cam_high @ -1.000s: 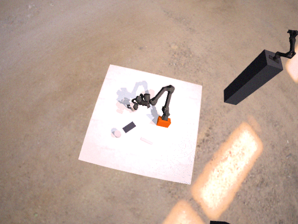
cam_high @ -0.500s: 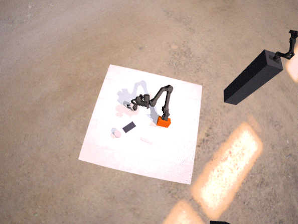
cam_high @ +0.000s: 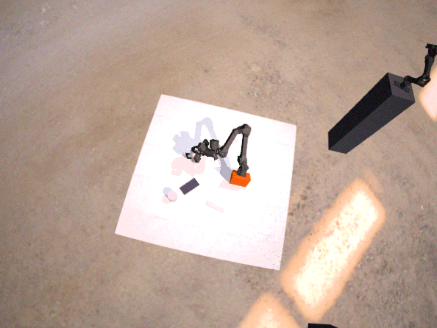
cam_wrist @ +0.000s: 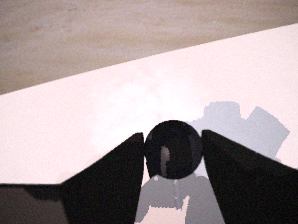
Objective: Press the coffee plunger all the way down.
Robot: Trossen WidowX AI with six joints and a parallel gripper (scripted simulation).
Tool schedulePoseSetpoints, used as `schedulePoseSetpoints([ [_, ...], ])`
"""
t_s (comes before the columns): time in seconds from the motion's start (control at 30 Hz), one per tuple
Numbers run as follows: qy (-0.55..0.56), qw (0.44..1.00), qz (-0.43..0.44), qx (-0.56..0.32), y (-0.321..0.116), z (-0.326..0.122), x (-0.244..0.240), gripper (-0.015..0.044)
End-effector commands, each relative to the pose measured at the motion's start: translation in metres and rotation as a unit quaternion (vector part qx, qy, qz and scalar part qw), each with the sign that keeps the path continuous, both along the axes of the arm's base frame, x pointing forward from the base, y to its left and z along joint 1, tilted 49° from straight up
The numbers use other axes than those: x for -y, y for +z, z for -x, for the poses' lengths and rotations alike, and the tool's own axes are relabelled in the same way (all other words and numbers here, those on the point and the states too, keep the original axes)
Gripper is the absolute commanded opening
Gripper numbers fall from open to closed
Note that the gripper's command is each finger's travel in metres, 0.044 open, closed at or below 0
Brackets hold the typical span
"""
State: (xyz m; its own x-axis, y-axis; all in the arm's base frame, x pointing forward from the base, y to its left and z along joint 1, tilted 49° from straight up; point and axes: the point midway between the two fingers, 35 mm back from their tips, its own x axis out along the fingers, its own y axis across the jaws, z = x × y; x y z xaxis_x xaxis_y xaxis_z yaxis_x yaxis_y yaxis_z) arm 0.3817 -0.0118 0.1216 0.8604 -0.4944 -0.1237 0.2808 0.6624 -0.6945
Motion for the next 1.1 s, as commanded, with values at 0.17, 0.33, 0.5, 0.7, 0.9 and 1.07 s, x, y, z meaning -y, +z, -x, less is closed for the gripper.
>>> schedulePoseSetpoints([
  [0.17, -0.030, 0.999, 0.014, -0.036, -0.026, 0.003, 0.029, 0.0119],
  [0.33, -0.030, 0.999, 0.014, -0.035, -0.026, -0.001, 0.029, 0.0119],
  [0.5, -0.030, 0.999, 0.014, -0.035, -0.025, -0.003, 0.029, 0.0119],
  [0.7, -0.030, 0.999, 0.014, -0.035, -0.024, -0.006, 0.029, 0.0119],
  [0.9, -0.030, 0.999, 0.014, -0.035, -0.024, -0.008, 0.029, 0.0119],
  [1.07, -0.030, 0.999, 0.014, -0.035, -0.024, -0.009, 0.028, 0.0119],
])
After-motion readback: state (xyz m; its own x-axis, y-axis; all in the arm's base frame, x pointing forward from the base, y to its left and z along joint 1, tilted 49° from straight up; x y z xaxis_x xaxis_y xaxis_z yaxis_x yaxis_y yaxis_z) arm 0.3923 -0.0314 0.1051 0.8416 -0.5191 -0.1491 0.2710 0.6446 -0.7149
